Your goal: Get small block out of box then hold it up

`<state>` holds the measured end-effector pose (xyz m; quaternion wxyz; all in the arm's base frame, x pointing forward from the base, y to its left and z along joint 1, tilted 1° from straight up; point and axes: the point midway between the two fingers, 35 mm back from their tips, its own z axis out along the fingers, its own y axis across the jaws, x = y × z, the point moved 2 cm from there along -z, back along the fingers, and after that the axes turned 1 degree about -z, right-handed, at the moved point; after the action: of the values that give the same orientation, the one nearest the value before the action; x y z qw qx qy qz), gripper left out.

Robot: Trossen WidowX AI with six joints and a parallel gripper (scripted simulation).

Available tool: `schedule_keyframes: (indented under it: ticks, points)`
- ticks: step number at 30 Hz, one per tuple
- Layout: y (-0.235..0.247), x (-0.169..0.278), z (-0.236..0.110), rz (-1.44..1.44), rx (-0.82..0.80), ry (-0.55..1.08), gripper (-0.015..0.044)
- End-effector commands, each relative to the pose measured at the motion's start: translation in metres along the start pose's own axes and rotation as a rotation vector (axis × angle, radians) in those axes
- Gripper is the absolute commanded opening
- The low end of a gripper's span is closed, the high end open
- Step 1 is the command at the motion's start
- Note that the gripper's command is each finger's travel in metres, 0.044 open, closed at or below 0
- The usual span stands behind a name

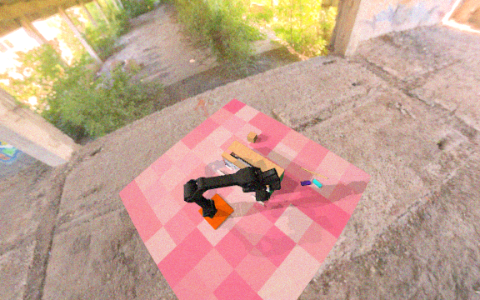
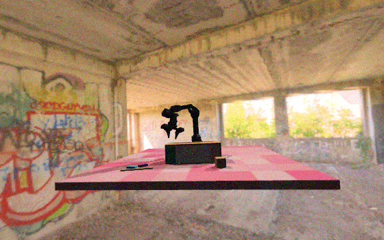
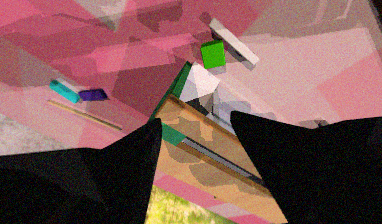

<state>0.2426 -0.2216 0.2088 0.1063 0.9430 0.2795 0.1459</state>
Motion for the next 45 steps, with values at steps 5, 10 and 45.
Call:
schedule_keyframes:
  ticks: [5,10,45]
  points:
    - [-0.005,-0.009,-0.007,0.681,0.009,0.085,0.0285]
    - [-0.005,-0.009,-0.007,0.681,0.009,0.085,0.0285]
    - [-0.029,-0.034,0.108,0.680,0.009,0.085,0.0285]
